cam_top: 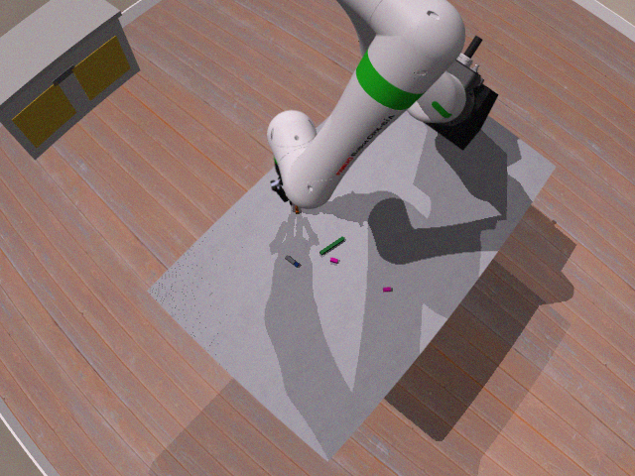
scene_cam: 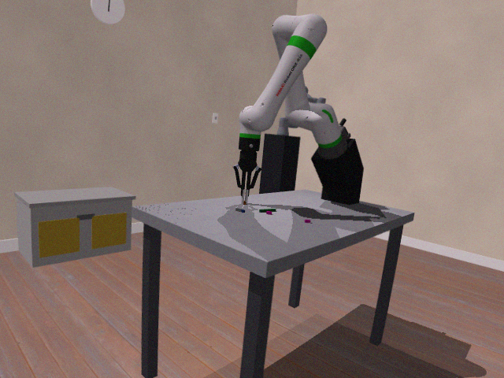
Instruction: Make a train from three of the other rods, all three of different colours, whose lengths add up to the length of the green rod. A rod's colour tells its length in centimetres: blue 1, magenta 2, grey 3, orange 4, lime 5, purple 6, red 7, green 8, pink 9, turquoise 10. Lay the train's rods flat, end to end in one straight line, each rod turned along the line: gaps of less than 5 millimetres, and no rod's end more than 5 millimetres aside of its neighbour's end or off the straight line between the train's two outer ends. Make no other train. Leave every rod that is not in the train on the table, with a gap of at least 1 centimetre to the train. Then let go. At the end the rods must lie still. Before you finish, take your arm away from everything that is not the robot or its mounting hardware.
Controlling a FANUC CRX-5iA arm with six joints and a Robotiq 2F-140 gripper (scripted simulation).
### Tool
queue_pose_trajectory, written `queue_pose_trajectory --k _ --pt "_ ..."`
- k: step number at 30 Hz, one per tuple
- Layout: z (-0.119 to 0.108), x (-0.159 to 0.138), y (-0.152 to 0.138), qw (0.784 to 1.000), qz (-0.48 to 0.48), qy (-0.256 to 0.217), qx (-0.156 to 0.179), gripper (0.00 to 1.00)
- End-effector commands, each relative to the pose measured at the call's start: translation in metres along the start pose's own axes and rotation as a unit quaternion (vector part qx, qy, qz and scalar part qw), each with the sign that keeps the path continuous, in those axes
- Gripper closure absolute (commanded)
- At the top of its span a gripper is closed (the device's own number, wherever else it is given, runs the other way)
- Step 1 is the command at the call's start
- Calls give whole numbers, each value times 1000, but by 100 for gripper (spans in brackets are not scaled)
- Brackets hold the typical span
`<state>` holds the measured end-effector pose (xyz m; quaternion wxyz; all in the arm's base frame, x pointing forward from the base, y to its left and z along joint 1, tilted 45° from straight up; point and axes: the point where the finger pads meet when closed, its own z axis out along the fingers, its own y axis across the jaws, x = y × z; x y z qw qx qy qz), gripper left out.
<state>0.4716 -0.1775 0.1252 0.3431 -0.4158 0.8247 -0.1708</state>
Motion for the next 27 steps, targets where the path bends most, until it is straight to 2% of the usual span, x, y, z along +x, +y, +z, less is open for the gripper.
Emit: queue_pose_trajectory --k 1,8,12,17,19,27 --pt "0 0 0 1000 0 0 0 97" --pt "0 0 0 1000 0 0 0 97" --pt "-9 0 0 1000 0 0 0 97" --pt "-39 0 0 1000 0 0 0 97" --pt "-39 0 0 1000 0 0 0 97" --pt "-93 0 0 1000 0 0 0 97"
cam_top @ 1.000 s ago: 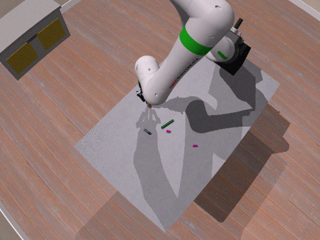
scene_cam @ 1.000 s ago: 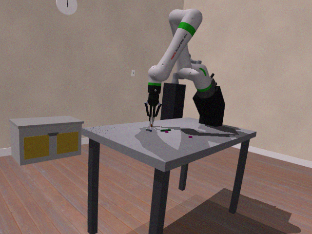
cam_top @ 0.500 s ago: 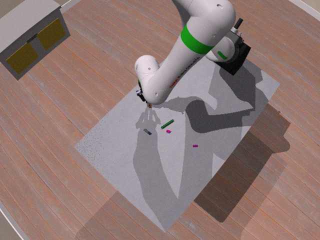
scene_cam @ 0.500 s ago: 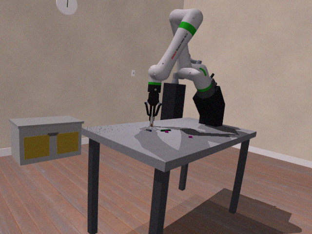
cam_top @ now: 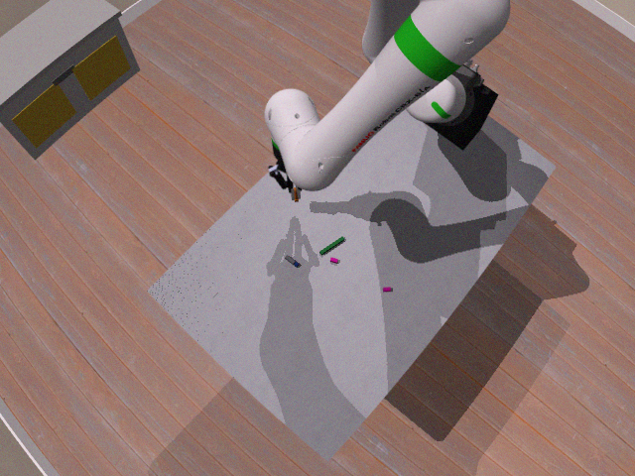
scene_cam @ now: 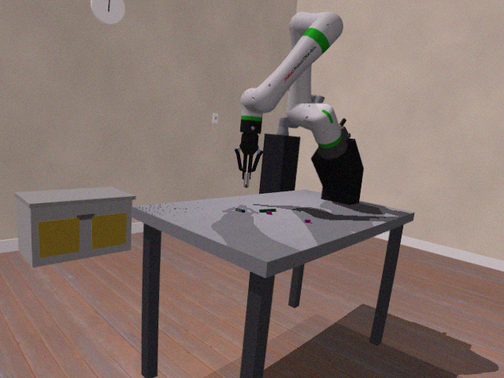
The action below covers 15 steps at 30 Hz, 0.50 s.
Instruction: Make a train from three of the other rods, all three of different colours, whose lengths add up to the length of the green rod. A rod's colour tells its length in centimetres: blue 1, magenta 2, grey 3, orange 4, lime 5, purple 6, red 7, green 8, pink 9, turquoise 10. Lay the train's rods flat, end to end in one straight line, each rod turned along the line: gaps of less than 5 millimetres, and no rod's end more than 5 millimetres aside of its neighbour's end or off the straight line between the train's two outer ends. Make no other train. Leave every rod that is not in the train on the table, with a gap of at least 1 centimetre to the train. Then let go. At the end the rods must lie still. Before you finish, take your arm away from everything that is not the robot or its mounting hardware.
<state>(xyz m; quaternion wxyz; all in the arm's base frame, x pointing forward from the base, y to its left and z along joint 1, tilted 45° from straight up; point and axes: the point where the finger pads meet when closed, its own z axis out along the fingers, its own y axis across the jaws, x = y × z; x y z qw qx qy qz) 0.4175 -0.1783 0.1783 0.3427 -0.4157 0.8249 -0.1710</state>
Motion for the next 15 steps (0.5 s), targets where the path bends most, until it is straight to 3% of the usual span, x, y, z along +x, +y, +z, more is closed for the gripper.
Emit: queue_pose_trajectory --k 1,15 --pt "-20 -1 0 1000 0 0 0 97" --pt "-24 -6 -4 1000 -20 0 -2 97"
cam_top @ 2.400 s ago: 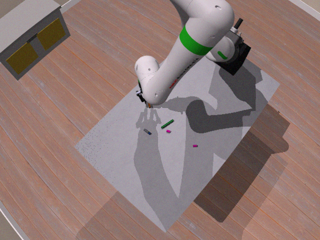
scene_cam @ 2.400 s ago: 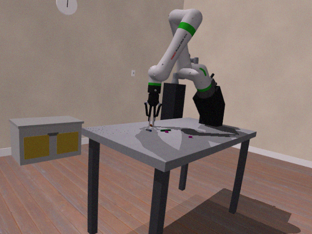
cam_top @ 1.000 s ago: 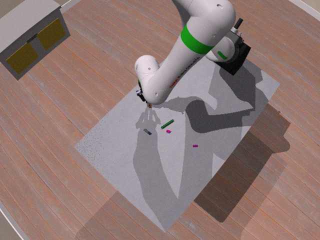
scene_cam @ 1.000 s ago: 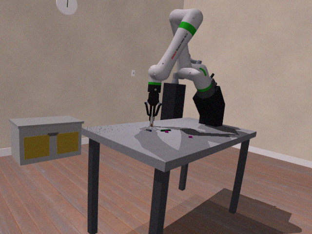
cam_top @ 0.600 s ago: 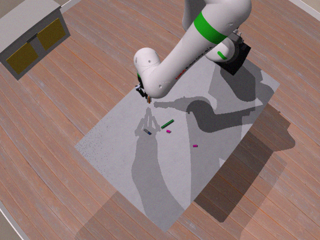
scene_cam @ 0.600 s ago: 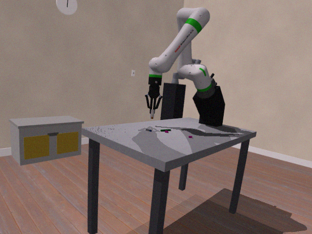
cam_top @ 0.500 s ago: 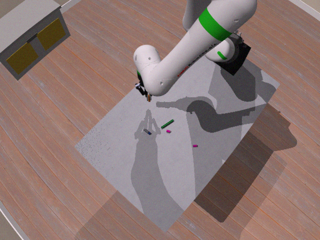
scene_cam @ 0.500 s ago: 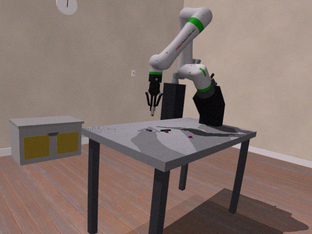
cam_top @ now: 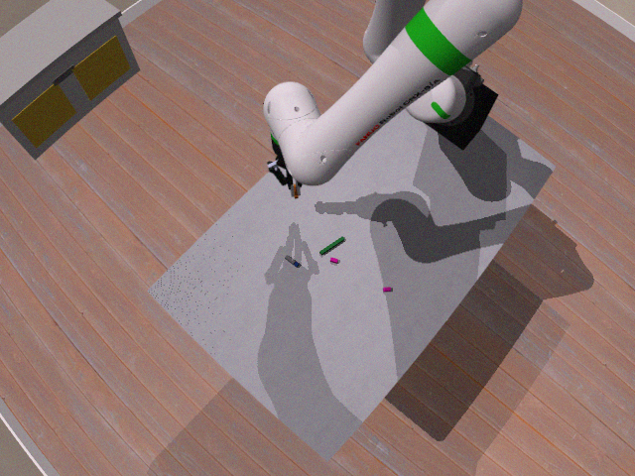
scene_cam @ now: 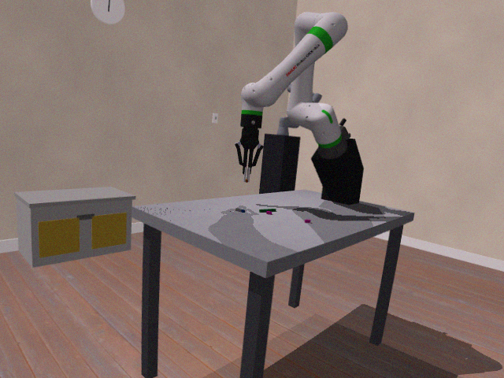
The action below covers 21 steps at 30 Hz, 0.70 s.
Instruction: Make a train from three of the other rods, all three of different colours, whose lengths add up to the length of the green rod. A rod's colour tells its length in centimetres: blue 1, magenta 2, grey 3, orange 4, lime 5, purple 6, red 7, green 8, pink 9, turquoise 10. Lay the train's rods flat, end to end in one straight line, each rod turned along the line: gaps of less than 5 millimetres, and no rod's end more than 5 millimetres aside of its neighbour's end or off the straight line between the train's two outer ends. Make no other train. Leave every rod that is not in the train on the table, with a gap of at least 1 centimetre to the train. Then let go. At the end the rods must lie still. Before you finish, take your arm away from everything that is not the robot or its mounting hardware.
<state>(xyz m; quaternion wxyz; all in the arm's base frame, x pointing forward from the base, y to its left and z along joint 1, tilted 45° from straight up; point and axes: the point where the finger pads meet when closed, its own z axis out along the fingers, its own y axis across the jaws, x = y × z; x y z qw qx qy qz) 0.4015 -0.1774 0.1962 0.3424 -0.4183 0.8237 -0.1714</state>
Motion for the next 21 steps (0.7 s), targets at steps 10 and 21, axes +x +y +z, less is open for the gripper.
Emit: queue_pose_trajectory --k 10,21 --pt "1 -77 -49 974 -227 2 -7 97" --pt "-1 -128 -71 941 -338 0 1 97"
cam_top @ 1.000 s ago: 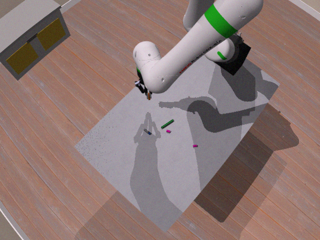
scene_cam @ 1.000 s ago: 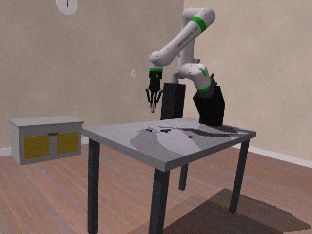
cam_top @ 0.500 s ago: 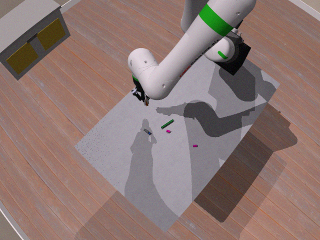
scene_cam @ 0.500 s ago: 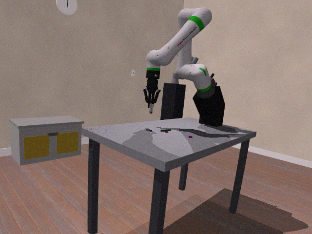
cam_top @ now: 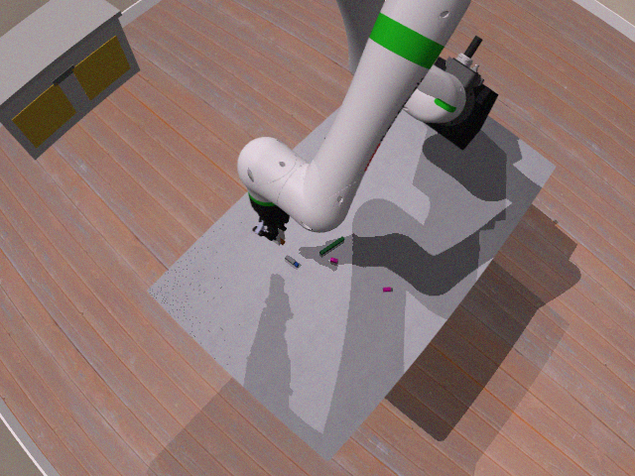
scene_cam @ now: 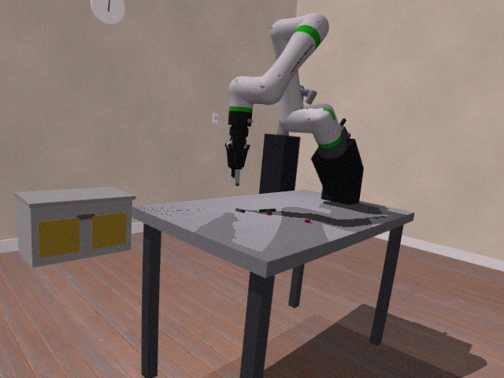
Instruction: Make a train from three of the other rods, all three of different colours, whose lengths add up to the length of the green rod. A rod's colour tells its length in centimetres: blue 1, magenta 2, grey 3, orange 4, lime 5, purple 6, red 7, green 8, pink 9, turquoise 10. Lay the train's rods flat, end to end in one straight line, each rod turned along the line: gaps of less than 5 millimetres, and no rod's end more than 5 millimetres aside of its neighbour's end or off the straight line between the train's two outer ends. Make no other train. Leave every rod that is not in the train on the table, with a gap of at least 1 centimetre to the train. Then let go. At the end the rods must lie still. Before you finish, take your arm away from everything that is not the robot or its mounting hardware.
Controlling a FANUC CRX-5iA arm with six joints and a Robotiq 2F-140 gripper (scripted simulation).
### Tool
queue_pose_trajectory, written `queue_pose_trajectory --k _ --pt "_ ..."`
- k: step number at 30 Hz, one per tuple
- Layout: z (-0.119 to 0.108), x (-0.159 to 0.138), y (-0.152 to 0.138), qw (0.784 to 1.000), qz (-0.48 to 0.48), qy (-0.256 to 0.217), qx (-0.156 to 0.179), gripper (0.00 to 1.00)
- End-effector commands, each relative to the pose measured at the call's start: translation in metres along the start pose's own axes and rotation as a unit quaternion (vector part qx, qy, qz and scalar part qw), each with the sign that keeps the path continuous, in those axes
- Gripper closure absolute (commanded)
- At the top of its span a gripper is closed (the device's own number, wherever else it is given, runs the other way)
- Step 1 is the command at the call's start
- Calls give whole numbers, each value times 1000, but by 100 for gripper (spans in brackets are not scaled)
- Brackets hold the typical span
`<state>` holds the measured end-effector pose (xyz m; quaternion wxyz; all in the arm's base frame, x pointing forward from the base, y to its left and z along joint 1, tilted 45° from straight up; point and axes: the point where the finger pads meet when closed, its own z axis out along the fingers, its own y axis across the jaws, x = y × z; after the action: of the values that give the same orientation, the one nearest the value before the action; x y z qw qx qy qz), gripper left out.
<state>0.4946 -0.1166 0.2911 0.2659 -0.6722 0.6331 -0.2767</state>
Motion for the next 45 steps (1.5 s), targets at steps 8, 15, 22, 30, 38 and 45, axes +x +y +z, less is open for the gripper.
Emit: queue_pose_trajectory --k 8,15,22,30,38,45 --pt "0 0 0 1000 0 2 0 97" --pt "8 0 0 1000 0 2 -1 97" --pt "32 0 0 1000 0 2 -1 97" --pt "59 1 -1 1000 0 2 -1 97" --pt "84 1 -1 1000 0 2 -1 97" --pt "88 1 -1 1000 0 2 -1 97"
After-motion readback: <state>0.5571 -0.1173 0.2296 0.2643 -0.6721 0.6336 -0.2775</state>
